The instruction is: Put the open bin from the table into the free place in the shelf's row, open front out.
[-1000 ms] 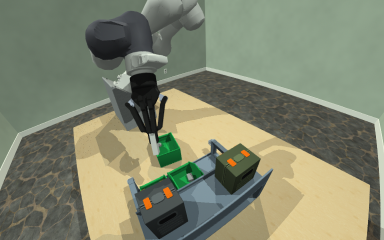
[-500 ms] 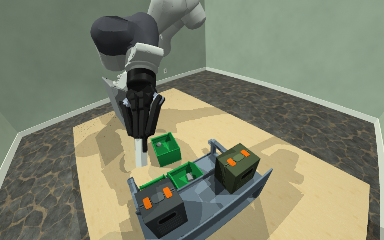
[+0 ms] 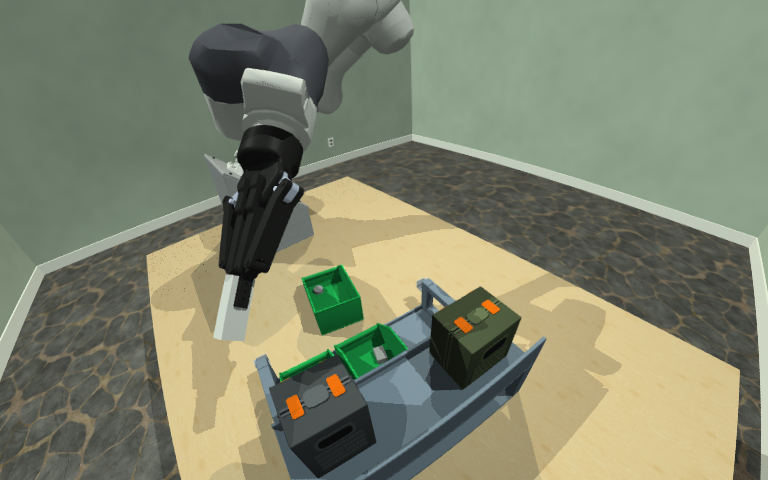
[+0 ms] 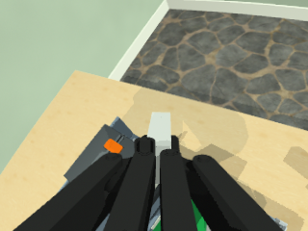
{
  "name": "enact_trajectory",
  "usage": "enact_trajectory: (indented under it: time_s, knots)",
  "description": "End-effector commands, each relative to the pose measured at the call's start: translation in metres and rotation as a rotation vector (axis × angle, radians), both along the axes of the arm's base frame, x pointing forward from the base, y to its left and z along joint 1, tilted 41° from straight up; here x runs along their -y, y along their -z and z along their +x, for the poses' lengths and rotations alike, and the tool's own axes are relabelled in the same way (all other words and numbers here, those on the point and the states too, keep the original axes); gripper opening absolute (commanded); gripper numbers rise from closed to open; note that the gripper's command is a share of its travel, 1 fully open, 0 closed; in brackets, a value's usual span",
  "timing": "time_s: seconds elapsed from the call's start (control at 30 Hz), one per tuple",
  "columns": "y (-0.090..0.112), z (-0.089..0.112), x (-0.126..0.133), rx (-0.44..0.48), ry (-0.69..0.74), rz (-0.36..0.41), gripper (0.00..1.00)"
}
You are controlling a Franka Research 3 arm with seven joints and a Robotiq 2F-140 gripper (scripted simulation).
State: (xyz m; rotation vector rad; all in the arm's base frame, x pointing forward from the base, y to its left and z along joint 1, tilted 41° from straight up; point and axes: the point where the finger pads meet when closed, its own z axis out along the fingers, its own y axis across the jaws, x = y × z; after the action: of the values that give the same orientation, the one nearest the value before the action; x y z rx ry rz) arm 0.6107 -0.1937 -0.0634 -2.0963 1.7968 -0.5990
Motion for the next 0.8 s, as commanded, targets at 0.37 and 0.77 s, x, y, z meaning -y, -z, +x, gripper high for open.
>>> enact_trajectory:
  time_s: [0.37,0.77]
  knots:
    - [0.014,-0.027,0.054,-0.128,0.405,0.054,0.00]
    - [0.022,-0.063,0.073,-0.218,0.652,0.103,0.00]
